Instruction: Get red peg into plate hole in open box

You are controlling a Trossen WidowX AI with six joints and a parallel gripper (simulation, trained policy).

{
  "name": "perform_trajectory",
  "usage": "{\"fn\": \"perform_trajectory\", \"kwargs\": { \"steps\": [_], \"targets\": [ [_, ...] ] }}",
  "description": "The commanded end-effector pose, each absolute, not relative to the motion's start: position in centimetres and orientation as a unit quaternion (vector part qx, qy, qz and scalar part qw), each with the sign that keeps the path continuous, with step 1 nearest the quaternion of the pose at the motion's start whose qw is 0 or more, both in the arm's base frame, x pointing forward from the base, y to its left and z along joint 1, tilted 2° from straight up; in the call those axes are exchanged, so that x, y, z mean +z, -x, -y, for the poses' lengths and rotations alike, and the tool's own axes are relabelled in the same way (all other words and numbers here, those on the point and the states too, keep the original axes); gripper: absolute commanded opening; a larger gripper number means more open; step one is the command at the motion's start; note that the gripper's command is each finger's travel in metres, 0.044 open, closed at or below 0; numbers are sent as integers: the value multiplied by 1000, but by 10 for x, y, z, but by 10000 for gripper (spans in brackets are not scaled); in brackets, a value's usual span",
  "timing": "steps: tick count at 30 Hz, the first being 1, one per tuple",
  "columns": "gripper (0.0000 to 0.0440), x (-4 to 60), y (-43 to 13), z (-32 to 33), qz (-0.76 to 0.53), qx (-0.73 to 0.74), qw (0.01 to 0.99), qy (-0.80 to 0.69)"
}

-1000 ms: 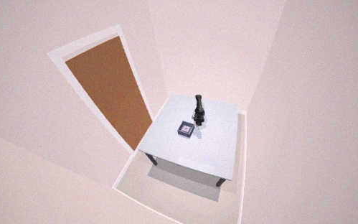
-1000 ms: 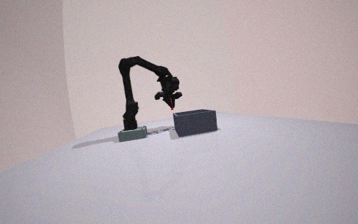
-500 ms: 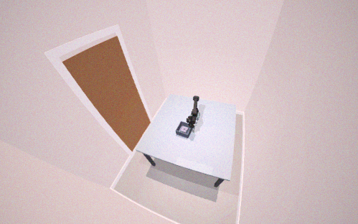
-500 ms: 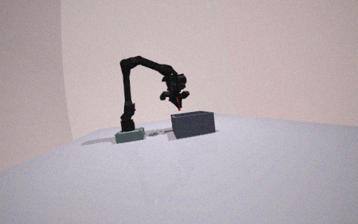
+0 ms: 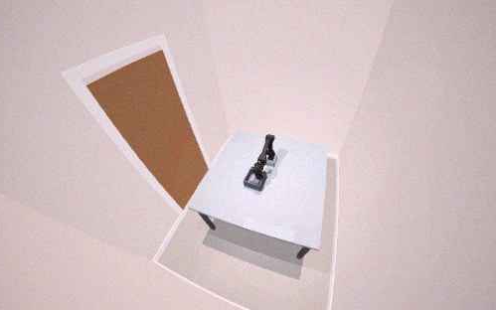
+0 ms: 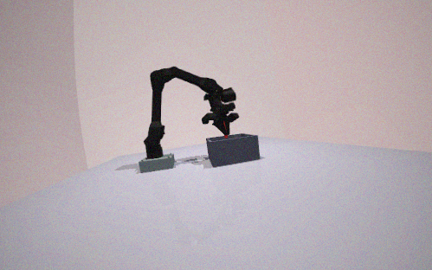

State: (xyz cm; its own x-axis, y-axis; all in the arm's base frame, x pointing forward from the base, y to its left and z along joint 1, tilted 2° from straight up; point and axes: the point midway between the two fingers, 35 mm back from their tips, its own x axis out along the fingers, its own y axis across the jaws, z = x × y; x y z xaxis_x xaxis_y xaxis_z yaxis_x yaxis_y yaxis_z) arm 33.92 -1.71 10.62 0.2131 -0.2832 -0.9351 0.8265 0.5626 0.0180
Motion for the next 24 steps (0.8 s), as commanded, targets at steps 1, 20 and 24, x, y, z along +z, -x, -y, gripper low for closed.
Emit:
{"fn": "perform_trajectory", "kwargs": {
  "steps": [1,20,24],
  "targets": [
    [0,100,-347,23,-507,-368,732,-268],
    [222,67,-366,39,-568,-310,722,-246],
    [327,73,-377,39,-573,-299,720,-253]
  ]
}}
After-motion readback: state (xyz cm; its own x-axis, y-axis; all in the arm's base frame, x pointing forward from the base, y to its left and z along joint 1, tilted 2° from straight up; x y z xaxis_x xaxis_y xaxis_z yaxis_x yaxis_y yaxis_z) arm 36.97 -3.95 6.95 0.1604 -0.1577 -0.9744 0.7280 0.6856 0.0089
